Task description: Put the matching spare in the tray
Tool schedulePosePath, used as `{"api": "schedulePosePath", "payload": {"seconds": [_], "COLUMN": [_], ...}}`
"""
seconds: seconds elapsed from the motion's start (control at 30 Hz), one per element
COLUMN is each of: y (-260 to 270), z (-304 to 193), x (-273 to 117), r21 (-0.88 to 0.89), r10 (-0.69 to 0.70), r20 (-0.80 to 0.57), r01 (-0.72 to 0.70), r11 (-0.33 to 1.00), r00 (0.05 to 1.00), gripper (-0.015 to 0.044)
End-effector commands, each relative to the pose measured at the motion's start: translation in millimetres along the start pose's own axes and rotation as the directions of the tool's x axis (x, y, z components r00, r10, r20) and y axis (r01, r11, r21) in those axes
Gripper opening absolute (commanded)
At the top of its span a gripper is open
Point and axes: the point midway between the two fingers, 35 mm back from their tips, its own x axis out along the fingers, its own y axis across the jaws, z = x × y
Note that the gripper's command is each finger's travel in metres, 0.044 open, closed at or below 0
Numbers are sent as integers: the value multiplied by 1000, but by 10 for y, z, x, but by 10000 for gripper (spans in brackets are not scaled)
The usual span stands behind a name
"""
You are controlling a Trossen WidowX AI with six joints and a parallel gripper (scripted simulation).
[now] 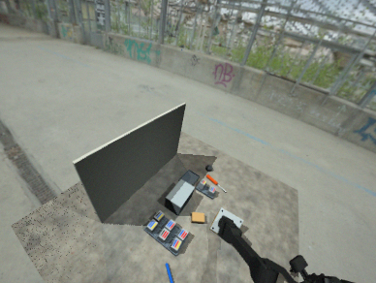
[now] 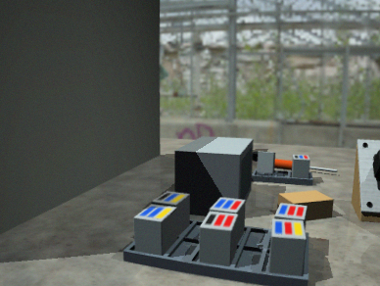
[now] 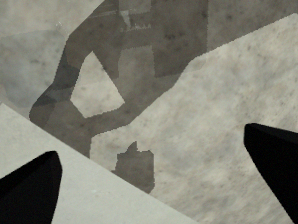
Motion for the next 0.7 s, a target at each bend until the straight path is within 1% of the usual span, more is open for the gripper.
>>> {"api": "schedulePosePath", "payload": {"seconds": [0.0,0.03,0.23,0.33,0.4,0.5,0.53,0.67], "y": [0,0,-37,-226,-432,-807,-918,-1493], "z": [0,0,-39,-226,-413,-682,-722,-978], "x": [0,0,-27,-159,-286,-490,-530,-770], "r21": [0,0,-26,-160,-305,-530,-598,-835], "r10": [0,0,1,3,-2,-20,0,-24], "r20": [0,0,-9,-49,-87,-143,-141,-191], "r01": [0,0,-1,-11,-24,-60,-85,-150], "r11": [1000,1000,1000,987,952,846,797,529], "r00": [1000,1000,1000,999,996,990,990,981], "gripper": [426,440,440,440,440,440,440,440]}}
